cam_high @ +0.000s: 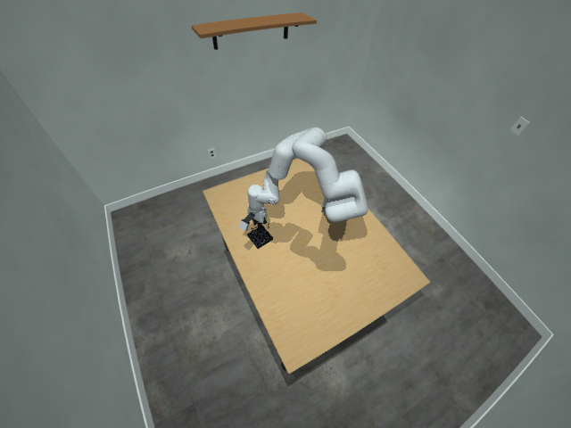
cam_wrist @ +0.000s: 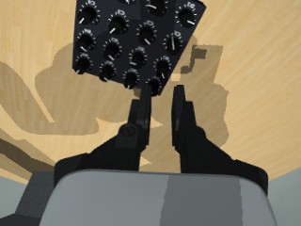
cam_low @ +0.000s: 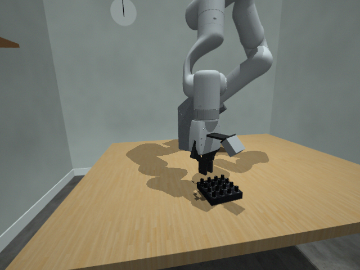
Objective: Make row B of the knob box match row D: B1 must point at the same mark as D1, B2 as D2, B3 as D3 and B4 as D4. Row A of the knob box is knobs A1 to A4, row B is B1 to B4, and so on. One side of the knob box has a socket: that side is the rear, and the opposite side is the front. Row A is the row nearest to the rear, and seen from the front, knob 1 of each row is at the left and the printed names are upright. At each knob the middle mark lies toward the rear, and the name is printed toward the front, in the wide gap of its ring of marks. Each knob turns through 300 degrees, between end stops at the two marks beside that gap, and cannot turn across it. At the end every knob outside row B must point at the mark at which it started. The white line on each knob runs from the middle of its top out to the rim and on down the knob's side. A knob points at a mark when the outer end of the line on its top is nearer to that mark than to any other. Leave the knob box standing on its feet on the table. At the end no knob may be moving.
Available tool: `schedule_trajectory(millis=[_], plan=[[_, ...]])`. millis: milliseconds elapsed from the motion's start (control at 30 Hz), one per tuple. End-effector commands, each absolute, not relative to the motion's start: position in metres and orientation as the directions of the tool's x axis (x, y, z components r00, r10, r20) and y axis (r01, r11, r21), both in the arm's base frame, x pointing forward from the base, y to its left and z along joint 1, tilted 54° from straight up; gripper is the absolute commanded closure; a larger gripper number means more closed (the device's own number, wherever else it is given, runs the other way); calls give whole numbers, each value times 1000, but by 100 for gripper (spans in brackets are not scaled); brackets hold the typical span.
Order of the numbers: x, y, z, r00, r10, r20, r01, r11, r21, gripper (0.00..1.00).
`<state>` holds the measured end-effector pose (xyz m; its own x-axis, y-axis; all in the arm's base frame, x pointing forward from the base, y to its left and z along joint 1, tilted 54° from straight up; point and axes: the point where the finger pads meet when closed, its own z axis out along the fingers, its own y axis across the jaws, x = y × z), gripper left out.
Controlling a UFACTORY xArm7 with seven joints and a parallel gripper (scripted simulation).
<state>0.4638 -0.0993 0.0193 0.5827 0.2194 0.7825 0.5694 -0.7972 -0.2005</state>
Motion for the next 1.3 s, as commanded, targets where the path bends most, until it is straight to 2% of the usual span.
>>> schedule_trajectory(millis=[0, 1267], plan=[[467, -98, 17, 583, 219, 783, 567, -799, -199, 81], [483, -82, 1, 583, 219, 783, 567, -799, -199, 81]])
